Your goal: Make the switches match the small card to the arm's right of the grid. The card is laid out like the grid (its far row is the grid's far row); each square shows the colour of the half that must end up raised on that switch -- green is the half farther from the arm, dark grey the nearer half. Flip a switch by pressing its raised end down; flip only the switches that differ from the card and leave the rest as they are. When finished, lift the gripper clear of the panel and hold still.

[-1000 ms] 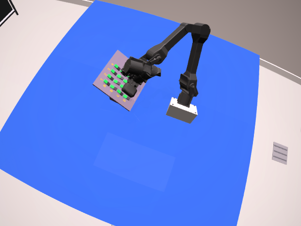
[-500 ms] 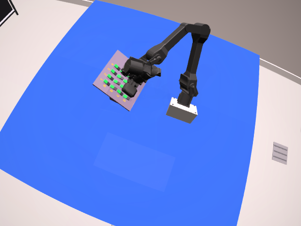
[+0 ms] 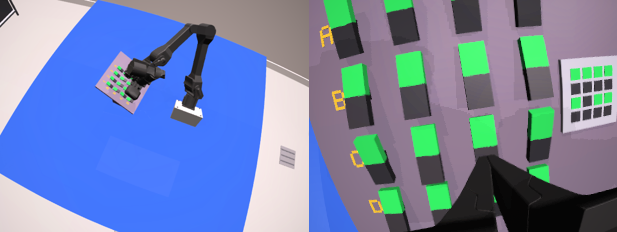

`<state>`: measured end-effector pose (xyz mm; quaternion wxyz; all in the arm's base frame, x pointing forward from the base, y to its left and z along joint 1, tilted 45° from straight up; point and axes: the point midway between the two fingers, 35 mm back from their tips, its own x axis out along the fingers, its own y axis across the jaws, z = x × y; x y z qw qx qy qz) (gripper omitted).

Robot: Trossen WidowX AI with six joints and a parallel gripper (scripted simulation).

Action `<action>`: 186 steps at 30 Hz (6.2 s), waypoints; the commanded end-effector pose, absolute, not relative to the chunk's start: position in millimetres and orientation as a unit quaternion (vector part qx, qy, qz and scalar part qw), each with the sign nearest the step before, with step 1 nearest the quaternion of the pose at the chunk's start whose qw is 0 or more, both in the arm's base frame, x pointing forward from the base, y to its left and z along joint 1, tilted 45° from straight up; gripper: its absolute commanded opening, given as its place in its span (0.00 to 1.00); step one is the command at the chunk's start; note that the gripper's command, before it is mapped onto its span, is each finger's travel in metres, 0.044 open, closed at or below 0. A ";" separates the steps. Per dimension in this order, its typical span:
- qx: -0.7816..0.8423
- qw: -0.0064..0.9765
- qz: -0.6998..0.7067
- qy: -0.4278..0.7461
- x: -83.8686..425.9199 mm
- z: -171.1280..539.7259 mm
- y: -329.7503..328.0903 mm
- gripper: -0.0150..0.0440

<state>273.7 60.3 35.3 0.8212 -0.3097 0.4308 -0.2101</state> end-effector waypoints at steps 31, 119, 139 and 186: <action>-0.314 0.819 -0.211 0.432 275.0 31.8 55.7 0.25; -0.309 0.807 -0.219 0.453 255.7 26.3 52.6 0.25; -0.309 0.807 -0.219 0.453 257.1 24.8 50.9 0.25; -0.311 0.813 -0.214 0.443 264.6 74.4 122.5 0.25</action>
